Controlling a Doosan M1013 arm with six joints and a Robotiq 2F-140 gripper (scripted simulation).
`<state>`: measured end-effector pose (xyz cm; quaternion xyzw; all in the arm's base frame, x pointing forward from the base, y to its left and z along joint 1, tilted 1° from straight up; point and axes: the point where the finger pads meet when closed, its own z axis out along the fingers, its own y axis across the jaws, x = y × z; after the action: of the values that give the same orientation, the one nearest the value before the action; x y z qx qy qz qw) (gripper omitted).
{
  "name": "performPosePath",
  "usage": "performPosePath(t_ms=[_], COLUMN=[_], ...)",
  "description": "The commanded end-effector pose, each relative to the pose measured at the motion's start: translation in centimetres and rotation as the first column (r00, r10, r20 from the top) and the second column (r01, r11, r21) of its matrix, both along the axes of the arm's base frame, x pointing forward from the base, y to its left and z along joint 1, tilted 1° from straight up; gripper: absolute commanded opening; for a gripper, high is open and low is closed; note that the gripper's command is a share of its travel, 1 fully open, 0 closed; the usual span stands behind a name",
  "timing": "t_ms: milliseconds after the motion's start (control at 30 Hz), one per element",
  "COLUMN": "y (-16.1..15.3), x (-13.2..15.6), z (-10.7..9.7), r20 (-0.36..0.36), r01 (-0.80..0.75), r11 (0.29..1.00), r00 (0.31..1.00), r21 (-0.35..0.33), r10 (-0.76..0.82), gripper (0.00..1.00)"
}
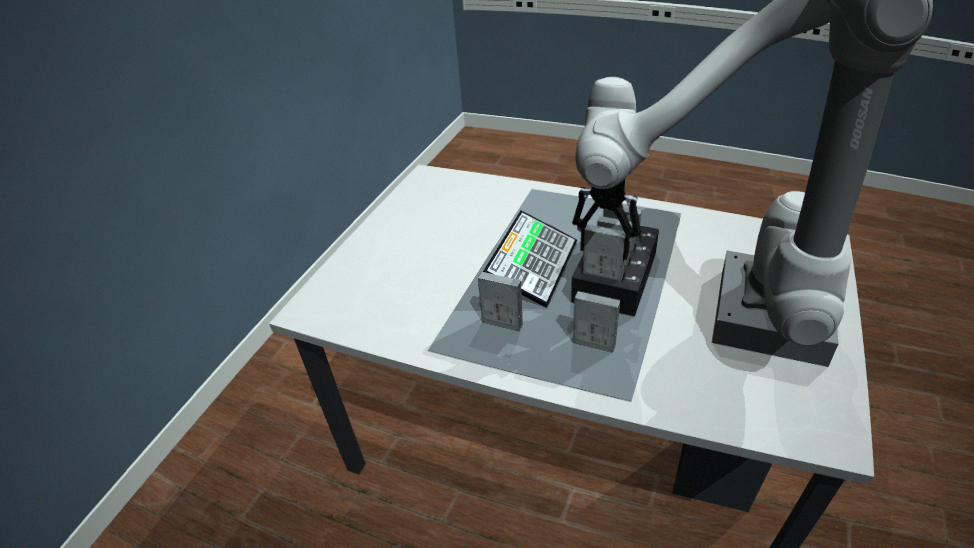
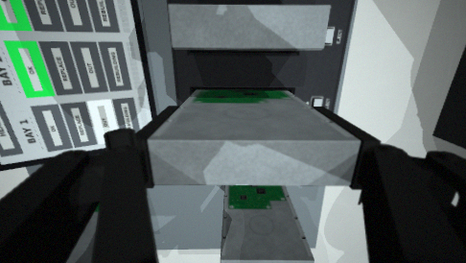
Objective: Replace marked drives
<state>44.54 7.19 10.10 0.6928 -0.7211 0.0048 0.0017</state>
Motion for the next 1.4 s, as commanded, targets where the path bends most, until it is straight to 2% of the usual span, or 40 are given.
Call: performPosePath(t_ms=[0, 1367], y=[0.0, 0.0], x=[0.0, 0.1], z=[-0.1, -3.4], r20=[0.001, 0.001], r01=[0.0, 0.0], r11=[1.0, 1.0], r00=[1.0, 1.0], r21=[0.0, 0.0], r10=[0.0, 0.0], gripper=[0.1, 0.1])
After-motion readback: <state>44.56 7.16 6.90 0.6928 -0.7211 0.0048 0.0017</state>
